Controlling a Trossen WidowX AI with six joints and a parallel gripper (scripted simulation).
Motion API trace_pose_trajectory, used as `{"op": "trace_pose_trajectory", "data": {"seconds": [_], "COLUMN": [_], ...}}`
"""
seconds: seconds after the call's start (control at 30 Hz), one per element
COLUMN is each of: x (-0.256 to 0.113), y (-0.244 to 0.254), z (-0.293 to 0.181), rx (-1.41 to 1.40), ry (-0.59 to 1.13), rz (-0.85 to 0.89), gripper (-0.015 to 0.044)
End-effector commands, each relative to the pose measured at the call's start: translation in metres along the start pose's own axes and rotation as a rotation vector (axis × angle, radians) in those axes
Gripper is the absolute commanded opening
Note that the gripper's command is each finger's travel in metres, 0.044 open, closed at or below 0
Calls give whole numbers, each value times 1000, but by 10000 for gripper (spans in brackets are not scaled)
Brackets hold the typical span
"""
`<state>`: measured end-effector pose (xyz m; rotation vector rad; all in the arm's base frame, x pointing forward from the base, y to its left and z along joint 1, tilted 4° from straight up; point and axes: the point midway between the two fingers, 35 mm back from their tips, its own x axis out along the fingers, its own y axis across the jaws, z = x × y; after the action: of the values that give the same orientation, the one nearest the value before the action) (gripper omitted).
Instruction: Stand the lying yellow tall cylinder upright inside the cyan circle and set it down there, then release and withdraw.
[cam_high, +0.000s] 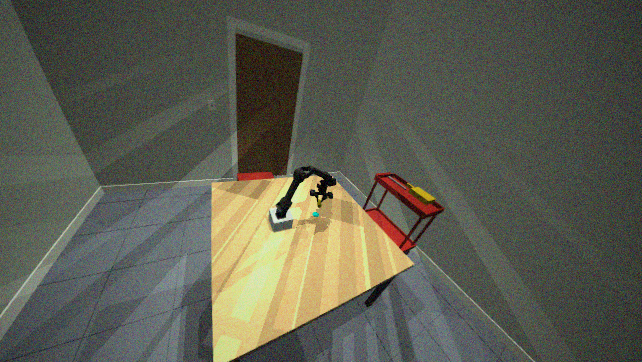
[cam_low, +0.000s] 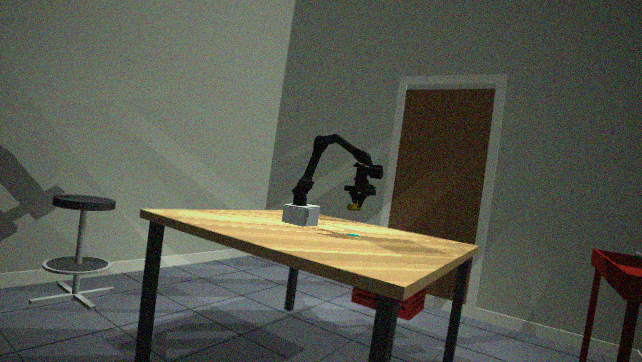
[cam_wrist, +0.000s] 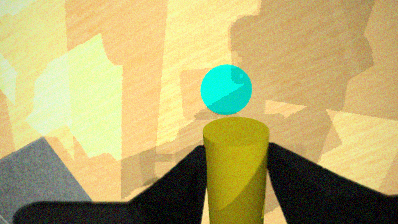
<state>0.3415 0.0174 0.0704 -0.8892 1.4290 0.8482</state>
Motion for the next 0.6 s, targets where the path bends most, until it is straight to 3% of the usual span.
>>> {"op": "trace_pose_trajectory", "data": {"seconds": [0.0,0.57], "x": [2,14], "y": [1,5], "z": [0,-1], "rx": [-10,-33], "ry": [-20,-112], "rz": [17,89], "gripper": [105,105]}}
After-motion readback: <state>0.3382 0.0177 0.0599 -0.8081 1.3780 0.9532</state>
